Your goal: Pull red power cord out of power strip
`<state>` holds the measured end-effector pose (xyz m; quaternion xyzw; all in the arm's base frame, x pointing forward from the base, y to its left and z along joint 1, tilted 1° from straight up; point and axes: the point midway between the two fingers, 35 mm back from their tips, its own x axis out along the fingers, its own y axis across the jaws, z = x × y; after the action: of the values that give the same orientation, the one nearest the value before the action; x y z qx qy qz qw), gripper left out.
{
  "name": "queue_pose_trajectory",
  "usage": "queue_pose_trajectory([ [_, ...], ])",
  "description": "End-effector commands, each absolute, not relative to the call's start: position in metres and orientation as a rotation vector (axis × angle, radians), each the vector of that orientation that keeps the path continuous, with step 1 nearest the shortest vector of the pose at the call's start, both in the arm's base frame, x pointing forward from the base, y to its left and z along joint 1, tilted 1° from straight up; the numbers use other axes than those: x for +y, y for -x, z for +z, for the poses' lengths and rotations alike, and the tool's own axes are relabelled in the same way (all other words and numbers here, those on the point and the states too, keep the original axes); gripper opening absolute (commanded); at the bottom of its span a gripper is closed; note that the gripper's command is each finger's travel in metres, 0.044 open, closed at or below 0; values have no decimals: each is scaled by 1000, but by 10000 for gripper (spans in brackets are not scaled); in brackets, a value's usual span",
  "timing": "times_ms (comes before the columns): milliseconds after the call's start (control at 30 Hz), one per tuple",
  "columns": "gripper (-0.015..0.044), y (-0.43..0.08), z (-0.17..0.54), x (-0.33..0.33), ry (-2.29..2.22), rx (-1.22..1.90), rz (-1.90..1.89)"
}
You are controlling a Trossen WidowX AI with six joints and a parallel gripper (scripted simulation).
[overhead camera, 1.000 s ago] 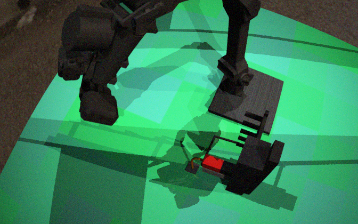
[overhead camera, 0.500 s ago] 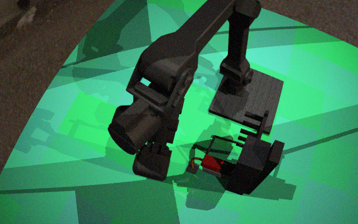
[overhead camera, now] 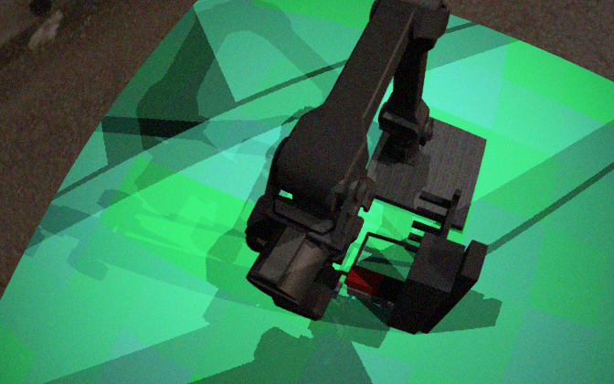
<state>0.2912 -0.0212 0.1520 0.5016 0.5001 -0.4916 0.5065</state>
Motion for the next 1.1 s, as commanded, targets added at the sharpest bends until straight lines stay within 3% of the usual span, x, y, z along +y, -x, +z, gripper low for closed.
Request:
queue_pose_trajectory([
  [0,160,-291,150,-19,-1217,1213,-1195],
  [1067,160,-289,148,21,-1219,1216,-1194],
])
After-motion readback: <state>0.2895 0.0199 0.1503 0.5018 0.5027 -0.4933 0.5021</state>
